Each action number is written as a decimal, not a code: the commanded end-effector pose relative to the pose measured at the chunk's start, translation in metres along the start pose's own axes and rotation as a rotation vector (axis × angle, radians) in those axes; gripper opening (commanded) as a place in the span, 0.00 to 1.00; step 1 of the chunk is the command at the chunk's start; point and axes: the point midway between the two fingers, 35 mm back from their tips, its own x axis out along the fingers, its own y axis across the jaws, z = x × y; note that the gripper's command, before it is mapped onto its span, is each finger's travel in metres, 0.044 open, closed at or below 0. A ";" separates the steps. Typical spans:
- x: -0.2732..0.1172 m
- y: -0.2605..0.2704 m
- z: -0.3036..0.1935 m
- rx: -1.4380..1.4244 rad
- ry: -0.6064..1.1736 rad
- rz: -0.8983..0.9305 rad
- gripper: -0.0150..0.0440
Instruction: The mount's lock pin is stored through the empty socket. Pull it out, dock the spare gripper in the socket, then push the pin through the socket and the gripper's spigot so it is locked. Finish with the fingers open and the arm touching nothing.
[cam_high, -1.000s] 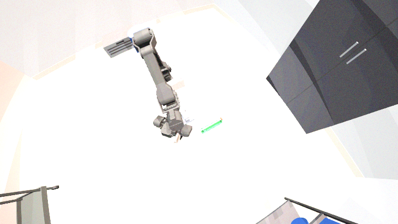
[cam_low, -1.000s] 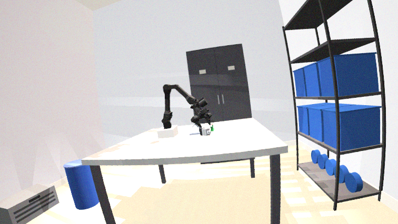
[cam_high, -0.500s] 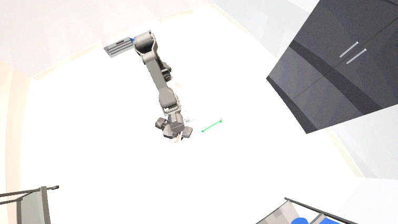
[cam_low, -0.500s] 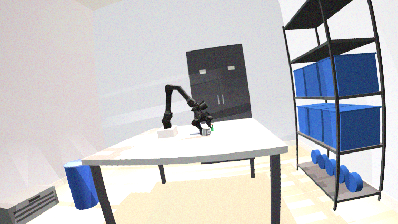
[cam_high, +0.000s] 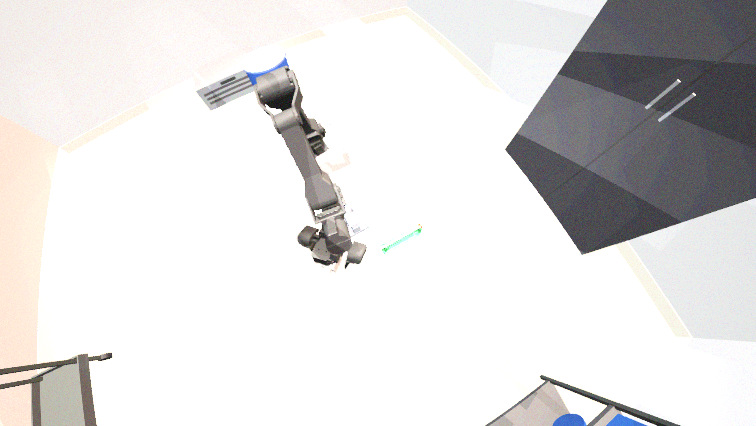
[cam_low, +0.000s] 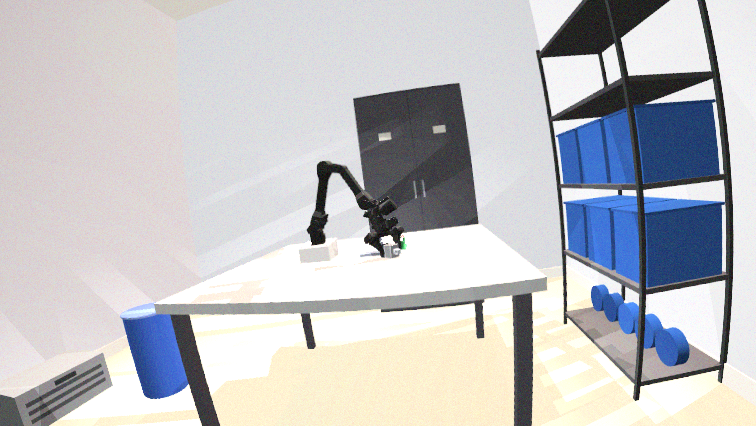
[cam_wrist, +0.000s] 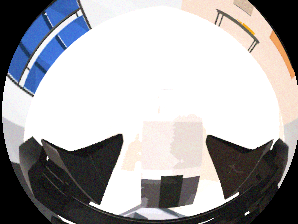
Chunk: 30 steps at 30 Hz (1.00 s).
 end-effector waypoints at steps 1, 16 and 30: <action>0.006 -0.001 -0.008 -0.008 0.012 -0.001 1.00; 0.006 -0.001 -0.008 -0.008 0.012 -0.001 0.60; -0.006 0.001 0.003 -0.008 0.012 0.000 0.25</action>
